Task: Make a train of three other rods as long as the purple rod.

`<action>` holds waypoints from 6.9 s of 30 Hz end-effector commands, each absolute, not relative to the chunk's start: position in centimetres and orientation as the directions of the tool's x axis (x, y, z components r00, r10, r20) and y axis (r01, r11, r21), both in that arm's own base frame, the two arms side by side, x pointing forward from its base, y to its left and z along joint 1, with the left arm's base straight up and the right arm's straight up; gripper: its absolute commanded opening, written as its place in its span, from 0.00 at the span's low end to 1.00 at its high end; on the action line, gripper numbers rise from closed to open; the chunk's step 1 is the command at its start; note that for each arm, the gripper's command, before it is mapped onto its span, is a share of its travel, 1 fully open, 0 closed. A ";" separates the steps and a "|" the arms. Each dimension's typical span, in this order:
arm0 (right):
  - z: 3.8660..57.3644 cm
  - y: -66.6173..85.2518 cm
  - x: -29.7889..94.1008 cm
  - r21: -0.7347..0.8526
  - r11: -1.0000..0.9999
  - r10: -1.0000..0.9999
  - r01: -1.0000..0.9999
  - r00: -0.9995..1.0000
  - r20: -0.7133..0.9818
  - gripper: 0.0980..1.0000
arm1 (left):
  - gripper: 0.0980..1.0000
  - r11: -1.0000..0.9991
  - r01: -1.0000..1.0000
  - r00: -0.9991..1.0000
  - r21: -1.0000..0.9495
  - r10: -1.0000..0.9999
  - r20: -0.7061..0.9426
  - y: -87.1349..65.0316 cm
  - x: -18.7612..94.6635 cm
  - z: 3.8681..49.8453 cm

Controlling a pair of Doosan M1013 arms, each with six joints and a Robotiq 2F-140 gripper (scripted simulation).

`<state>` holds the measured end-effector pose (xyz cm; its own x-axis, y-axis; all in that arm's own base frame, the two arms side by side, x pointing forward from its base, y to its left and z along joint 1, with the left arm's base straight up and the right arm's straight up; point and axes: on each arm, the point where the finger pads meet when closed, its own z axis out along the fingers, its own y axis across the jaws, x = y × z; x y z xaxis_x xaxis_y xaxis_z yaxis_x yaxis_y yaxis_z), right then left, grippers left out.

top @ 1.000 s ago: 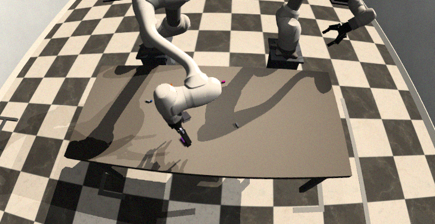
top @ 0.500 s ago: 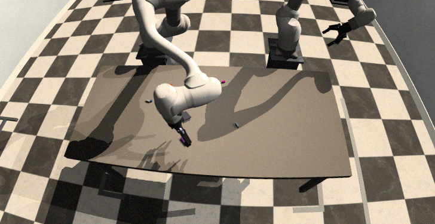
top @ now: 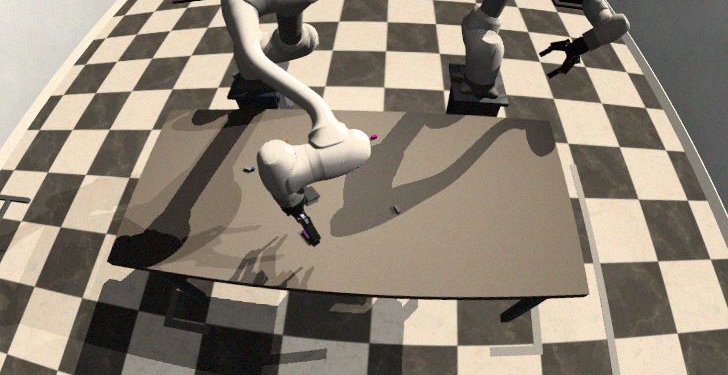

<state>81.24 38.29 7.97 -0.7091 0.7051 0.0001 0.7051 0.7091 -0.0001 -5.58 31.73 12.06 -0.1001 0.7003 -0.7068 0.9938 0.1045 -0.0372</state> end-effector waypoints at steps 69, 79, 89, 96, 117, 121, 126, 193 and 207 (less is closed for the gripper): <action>8.6 36.4 80.1 0.001 0.902 0.433 0.433 -0.902 -0.001 1.00 | 1.00 0.104 0.994 -0.100 -0.038 0.701 -0.706 31.8 -5.6 12.1; 9.0 34.7 78.9 0.001 0.991 0.134 0.134 -0.991 -0.001 1.00 | 1.00 0.104 0.994 -0.100 -0.038 0.701 -0.706 31.8 -5.6 12.1; 9.4 33.1 77.7 0.001 0.988 -0.156 -0.156 -0.988 -0.001 1.00 | 1.00 0.104 0.994 -0.100 -0.038 0.701 -0.706 31.8 -5.6 12.1; 9.7 31.9 76.8 0.000 0.931 -0.365 -0.365 -0.931 -0.001 1.00 | 1.00 0.104 0.994 -0.100 -0.038 0.701 -0.706 31.8 -5.6 12.1; 10.3 28.6 73.9 0.000 0.540 -0.842 -0.842 -0.540 -0.001 1.00 | 1.00 0.104 0.994 -0.100 -0.038 0.701 -0.706 31.8 -5.6 12.1; 10.4 27.9 73.4 -0.001 0.437 -0.900 -0.900 -0.437 -0.001 1.00 | 1.00 0.104 0.994 -0.100 -0.038 0.701 -0.706 31.8 -5.6 12.1; 10.5 27.2 72.6 -0.001 0.292 -0.956 -0.956 -0.292 -0.001 1.00 | 1.00 0.104 0.994 -0.100 -0.038 0.701 -0.706 31.8 -5.6 12.1; 10.9 17.7 61.6 0.000 -0.988 0.152 0.152 0.988 0.001 1.00 | 1.00 0.104 0.994 -0.100 -0.038 0.701 -0.706 31.8 -5.6 12.1; 10.8 16.0 59.0 0.000 -0.842 0.539 0.539 0.842 0.001 1.00 | 1.00 0.104 0.994 -0.100 -0.038 0.701 -0.706 31.8 -5.6 12.1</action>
